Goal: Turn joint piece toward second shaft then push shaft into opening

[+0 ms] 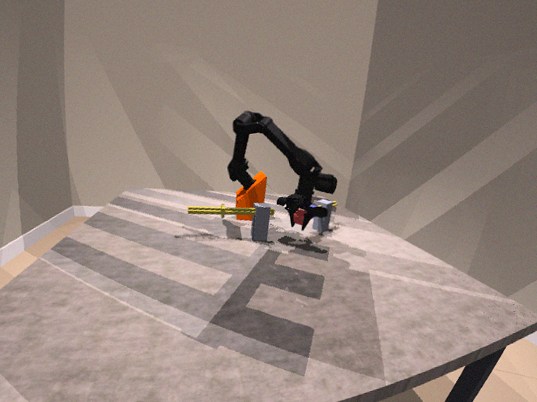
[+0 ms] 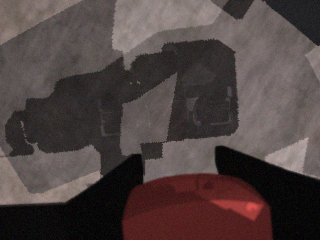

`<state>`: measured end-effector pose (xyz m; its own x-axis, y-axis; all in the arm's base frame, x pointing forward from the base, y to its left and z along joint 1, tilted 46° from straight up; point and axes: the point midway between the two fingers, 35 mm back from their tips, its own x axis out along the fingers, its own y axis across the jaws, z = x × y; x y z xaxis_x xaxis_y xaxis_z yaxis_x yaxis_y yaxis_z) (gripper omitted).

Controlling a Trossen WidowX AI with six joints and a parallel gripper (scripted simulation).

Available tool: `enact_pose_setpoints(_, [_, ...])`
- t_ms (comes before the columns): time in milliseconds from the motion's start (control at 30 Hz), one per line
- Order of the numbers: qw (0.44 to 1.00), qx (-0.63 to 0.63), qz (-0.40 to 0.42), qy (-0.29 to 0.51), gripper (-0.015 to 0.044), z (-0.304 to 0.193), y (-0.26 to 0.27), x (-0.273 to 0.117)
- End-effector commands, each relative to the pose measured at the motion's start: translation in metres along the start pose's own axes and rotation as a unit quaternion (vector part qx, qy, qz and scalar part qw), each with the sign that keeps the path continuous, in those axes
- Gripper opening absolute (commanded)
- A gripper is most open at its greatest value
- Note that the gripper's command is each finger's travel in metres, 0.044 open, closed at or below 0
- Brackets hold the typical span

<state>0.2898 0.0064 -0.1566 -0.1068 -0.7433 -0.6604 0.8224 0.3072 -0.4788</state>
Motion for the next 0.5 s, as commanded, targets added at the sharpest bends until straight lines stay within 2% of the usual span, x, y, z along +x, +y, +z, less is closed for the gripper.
enact_pose_setpoints(0, [0.999,0.034,-0.003,-0.017,0.0000,0.0005,-0.0033,-0.0015])
enact_pose_setpoints(467, [0.992,0.116,-0.018,-0.055,0.0000,0.0005,-0.0117,-0.0050])
